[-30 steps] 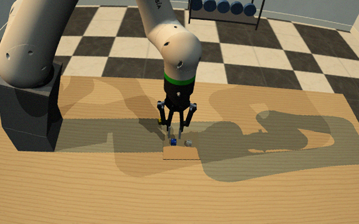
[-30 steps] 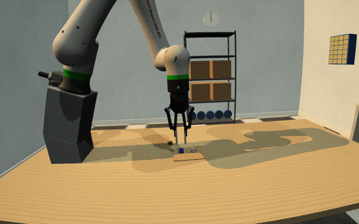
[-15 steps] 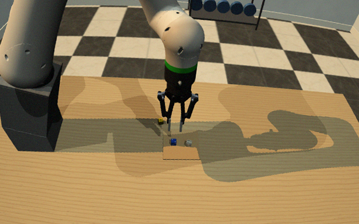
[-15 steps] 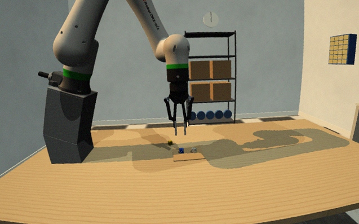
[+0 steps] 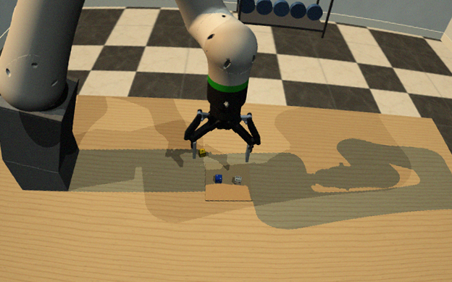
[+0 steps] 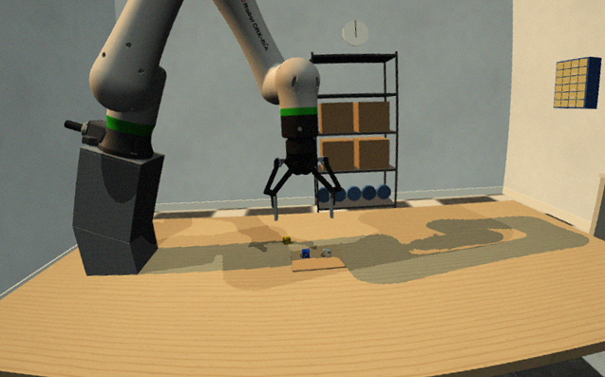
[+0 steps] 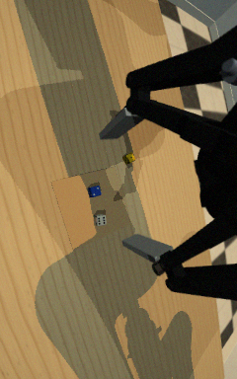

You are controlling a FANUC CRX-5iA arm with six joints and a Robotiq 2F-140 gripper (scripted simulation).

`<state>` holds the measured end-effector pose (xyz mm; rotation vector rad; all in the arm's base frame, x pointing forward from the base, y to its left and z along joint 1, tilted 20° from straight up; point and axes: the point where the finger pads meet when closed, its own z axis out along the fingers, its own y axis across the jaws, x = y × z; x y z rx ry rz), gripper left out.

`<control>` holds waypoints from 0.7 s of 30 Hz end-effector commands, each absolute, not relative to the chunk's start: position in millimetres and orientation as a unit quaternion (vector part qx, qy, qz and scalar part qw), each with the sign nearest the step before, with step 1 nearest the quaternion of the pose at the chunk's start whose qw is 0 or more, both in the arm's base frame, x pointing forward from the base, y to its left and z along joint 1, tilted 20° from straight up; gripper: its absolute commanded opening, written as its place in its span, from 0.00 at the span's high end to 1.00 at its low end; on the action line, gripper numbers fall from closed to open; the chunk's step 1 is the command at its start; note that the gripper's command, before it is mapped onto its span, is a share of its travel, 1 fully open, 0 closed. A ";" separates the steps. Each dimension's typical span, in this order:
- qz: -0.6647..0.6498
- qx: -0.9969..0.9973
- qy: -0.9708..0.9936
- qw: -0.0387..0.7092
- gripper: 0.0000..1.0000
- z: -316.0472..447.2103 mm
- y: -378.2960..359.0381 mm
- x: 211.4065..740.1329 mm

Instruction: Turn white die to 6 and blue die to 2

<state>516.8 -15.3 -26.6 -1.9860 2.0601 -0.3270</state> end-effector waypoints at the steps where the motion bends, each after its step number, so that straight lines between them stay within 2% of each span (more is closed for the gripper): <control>1: -0.113 -0.684 0.709 0.130 0.00 -26.4 -15.3 517.0; 21: -0.113 -0.684 0.709 0.130 0.00 5.9 -16.0 505.3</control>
